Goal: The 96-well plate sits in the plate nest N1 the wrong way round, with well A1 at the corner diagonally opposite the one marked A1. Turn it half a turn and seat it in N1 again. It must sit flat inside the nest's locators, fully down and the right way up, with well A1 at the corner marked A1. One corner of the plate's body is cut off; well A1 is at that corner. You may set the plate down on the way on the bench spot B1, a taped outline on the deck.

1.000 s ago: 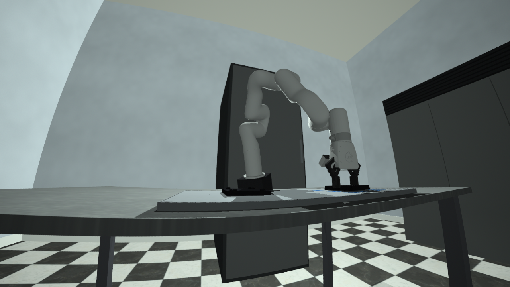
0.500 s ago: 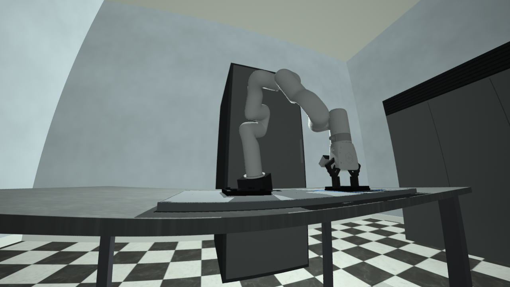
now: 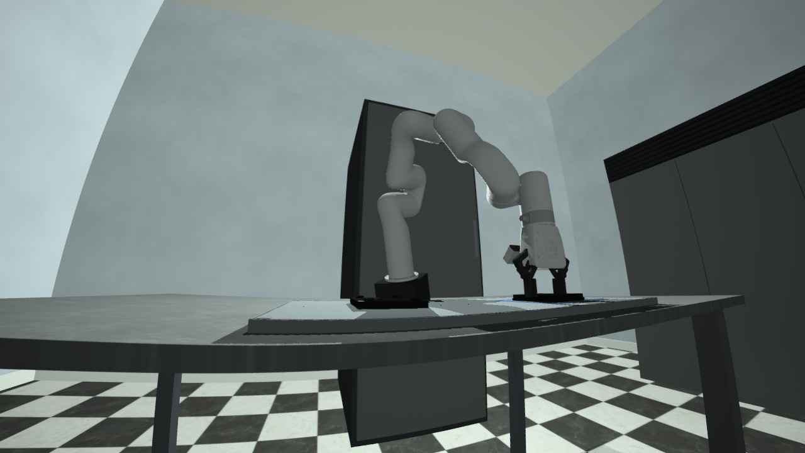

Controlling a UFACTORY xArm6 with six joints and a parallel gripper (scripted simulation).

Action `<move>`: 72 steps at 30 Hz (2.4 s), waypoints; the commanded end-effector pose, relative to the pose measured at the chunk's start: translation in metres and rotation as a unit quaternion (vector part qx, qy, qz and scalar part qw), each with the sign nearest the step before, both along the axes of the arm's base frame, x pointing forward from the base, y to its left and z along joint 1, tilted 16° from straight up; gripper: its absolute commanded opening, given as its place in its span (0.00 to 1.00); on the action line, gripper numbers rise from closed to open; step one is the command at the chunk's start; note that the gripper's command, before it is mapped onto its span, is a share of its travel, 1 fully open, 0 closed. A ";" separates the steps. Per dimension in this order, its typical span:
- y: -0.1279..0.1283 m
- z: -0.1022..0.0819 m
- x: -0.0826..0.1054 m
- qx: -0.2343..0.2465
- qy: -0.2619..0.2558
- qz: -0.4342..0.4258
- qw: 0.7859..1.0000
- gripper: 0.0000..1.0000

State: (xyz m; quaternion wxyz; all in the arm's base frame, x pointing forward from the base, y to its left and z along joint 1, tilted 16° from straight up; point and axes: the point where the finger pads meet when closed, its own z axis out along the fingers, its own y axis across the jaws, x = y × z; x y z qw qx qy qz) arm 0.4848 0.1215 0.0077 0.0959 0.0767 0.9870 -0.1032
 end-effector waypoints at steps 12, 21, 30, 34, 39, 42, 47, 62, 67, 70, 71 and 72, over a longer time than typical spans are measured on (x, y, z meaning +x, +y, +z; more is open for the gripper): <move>0.001 0.002 0.001 0.001 -0.002 0.000 1.000 1.00; 0.005 0.022 -0.002 0.001 -0.002 0.000 1.000 1.00; 0.009 0.040 -0.006 0.001 -0.002 0.000 1.000 1.00; 0.012 0.050 -0.008 0.001 -0.002 0.000 1.000 1.00; 0.014 0.060 -0.009 0.001 -0.002 0.000 1.000 1.00; 0.015 0.066 -0.010 0.001 -0.002 0.000 1.000 1.00; 0.018 0.078 -0.013 0.001 -0.002 0.000 1.000 1.00; 0.020 0.088 -0.014 0.001 -0.002 0.000 1.000 1.00; 0.020 0.088 -0.014 0.001 -0.002 0.000 1.000 1.00; 0.020 0.088 -0.014 0.001 -0.002 0.000 1.000 1.00; 0.020 0.088 -0.014 0.001 -0.002 0.000 1.000 1.00; 0.020 0.088 -0.014 0.001 -0.002 0.000 1.000 1.00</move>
